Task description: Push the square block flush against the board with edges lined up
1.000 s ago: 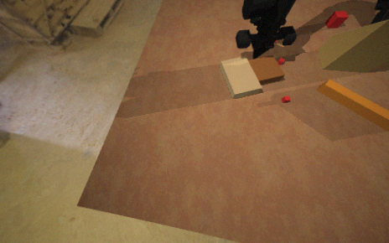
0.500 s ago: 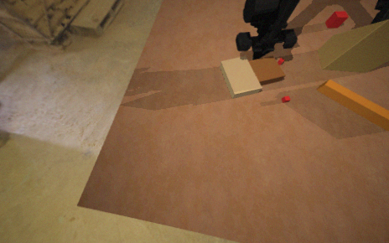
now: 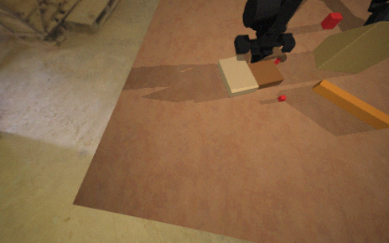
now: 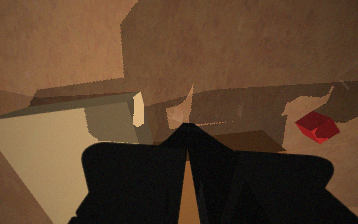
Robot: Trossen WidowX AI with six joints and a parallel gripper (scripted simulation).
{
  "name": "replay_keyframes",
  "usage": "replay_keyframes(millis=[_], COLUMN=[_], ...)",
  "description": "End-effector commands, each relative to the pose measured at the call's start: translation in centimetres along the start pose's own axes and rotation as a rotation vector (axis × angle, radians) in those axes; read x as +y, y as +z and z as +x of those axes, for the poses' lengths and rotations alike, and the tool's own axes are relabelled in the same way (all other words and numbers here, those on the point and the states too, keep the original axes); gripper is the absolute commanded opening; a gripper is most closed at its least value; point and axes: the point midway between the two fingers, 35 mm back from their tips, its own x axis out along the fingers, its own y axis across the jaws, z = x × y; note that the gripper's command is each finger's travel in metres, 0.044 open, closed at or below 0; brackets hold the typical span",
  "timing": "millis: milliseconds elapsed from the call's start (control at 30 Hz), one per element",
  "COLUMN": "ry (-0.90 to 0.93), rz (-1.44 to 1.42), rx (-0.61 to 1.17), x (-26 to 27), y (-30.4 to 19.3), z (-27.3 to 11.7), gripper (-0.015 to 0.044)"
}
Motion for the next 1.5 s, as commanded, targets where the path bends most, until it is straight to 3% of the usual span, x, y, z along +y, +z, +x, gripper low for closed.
replay_keyframes(millis=[0, 1467], ry=[-0.007, -0.014], rz=[0.001, 0.003], rx=[0.007, 0.008], x=[-0.2, 0.0], y=[-1.1, 3.3], z=[0.3, -0.7], gripper=[0.0000, 0.0000])
